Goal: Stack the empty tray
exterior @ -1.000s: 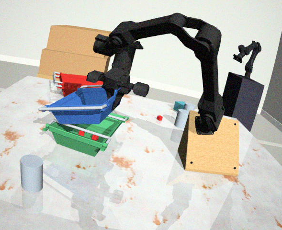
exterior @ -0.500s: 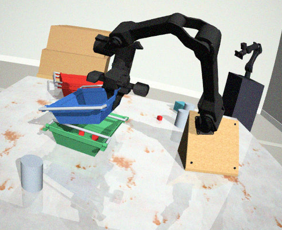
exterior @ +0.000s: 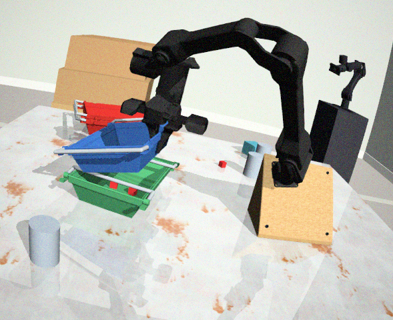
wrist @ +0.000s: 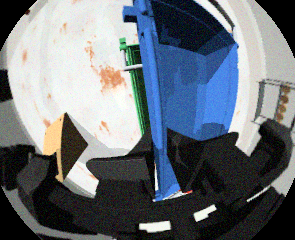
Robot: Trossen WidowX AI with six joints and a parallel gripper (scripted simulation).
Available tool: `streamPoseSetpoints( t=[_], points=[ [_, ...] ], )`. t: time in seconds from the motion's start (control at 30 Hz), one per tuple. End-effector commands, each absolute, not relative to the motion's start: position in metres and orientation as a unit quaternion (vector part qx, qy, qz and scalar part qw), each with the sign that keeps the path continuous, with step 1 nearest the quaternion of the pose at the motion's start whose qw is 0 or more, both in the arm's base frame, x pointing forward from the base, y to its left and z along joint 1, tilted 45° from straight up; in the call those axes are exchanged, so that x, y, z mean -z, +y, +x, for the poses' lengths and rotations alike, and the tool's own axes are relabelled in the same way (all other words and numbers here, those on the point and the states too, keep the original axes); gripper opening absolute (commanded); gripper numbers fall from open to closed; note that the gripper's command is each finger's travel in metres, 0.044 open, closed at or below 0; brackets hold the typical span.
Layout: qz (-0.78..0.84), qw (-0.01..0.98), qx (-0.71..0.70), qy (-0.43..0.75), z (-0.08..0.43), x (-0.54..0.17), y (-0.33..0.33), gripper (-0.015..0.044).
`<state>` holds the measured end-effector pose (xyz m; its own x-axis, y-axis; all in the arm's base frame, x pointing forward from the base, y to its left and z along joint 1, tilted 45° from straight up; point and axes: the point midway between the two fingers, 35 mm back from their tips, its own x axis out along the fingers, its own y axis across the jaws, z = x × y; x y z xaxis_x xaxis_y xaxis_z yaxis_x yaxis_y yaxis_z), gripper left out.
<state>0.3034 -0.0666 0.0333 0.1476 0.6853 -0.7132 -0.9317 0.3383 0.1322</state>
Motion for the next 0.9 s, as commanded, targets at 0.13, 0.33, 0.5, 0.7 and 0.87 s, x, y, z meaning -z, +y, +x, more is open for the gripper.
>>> streamPoseSetpoints(
  t=[0.13, 0.33, 0.5, 0.7, 0.87],
  points=[
    [-0.173, 0.736, -0.551, 0.354, 0.302, -0.031, -0.062, 0.0000],
    [-0.172, 0.733, -0.555, 0.354, 0.299, -0.027, -0.055, 0.0000],
    [-0.172, 0.733, -0.555, 0.354, 0.299, -0.027, -0.055, 0.0000],
    [-0.172, 0.733, -0.555, 0.354, 0.299, -0.027, -0.055, 0.0000],
    [-0.172, 0.733, -0.555, 0.354, 0.299, -0.027, -0.055, 0.0000]
  ],
)
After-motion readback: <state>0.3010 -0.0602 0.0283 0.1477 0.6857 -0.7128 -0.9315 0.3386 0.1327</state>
